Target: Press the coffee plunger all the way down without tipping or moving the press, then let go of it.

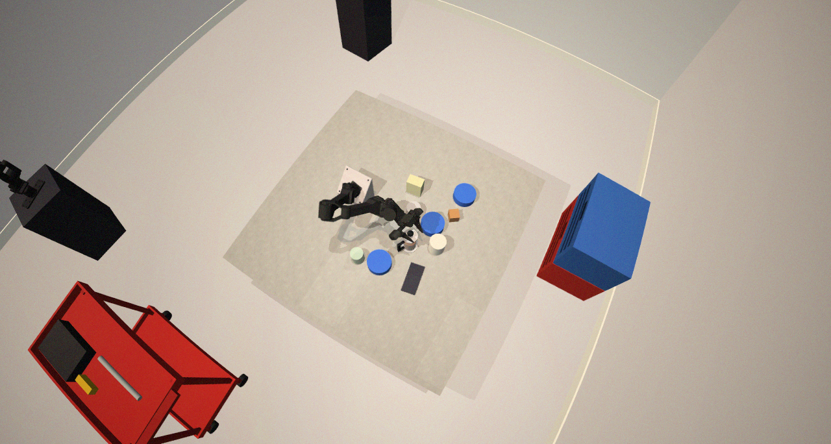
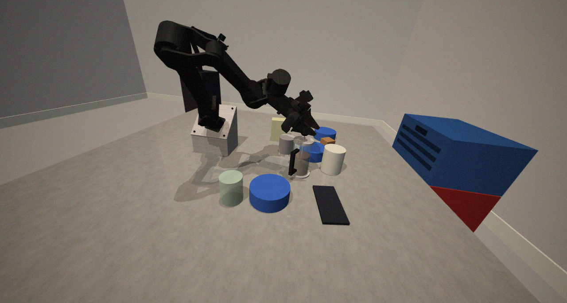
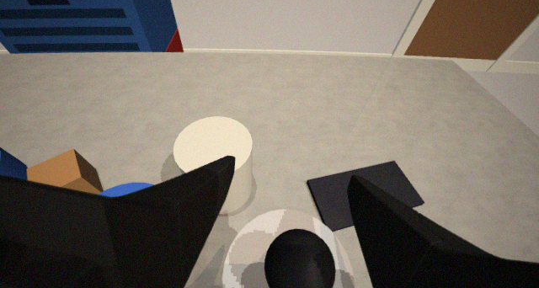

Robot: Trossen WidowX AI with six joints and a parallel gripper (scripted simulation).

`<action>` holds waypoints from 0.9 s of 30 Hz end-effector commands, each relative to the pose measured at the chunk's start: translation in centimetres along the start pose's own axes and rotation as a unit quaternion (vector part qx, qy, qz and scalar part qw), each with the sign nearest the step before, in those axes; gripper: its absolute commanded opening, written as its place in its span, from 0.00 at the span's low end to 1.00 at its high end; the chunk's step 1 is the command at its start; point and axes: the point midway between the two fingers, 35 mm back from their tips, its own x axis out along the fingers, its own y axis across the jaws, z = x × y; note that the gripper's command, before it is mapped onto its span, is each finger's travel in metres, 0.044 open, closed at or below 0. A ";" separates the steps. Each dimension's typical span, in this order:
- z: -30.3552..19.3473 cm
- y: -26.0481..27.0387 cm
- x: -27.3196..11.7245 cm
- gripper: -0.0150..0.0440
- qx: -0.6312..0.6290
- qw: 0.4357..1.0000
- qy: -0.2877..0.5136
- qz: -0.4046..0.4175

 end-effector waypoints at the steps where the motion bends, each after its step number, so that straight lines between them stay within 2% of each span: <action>1: 0.0 0.0 0.0 0.95 0.001 1.000 0.000 0.001; 3: 0.0 0.0 0.0 1.00 0.001 1.000 0.000 0.001; 8: 0.8 0.2 -0.8 1.00 0.001 1.000 0.003 0.003; 15: 5.0 -0.5 -6.4 1.00 -0.005 1.000 0.012 0.000; 27: 4.9 -0.4 -6.5 1.00 -0.005 1.000 0.012 0.000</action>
